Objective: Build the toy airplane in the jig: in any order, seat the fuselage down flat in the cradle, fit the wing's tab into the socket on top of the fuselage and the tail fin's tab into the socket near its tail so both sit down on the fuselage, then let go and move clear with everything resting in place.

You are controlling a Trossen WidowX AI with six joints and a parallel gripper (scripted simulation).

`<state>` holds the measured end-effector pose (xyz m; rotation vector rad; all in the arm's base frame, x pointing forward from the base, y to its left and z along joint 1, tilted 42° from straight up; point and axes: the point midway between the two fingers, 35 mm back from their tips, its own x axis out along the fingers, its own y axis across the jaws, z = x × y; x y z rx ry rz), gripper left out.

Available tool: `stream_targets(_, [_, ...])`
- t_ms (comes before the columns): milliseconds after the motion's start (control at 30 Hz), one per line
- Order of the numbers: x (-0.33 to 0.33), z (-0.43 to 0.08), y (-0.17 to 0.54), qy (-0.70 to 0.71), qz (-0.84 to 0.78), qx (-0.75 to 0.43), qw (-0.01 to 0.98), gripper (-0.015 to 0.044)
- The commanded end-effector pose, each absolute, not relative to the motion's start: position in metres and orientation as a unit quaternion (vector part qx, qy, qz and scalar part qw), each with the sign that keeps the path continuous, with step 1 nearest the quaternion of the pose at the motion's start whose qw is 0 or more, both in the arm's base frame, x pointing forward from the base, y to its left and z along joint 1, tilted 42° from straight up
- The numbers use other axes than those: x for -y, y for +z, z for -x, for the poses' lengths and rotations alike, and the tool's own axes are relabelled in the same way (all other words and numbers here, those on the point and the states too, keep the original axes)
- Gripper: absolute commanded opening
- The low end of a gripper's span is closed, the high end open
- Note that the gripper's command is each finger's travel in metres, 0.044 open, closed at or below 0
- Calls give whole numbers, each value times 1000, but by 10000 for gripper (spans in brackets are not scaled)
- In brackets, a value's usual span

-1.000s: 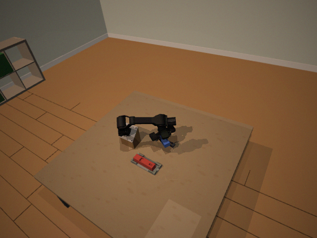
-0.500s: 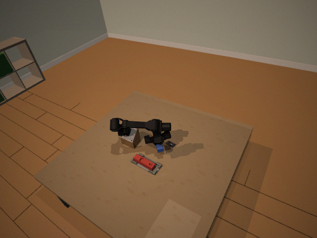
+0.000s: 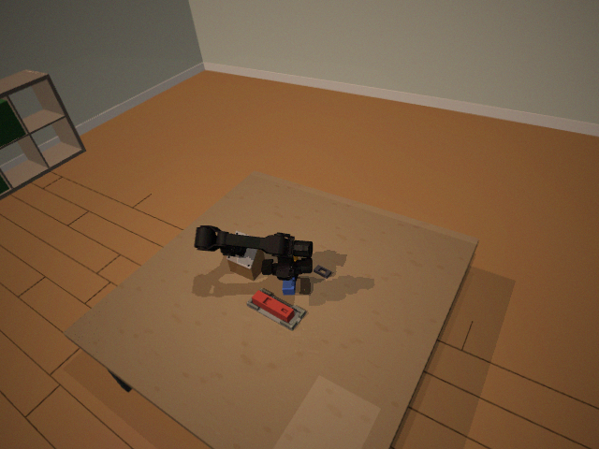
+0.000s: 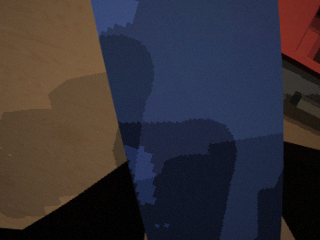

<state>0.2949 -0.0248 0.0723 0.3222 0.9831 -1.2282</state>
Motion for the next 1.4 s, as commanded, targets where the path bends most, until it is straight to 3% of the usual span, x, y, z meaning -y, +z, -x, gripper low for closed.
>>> stream_targets(0, [35,-287,77,-568,-167,-419,689,0])
stream_targets(1033, [96,-222,100,-662,-322,-253,628,0])
stream_targets(1267, [96,-222,99,-662,-322,-253,628,184])
stream_targets(1367, [96,-222,99,-662,-322,-253,628,197])
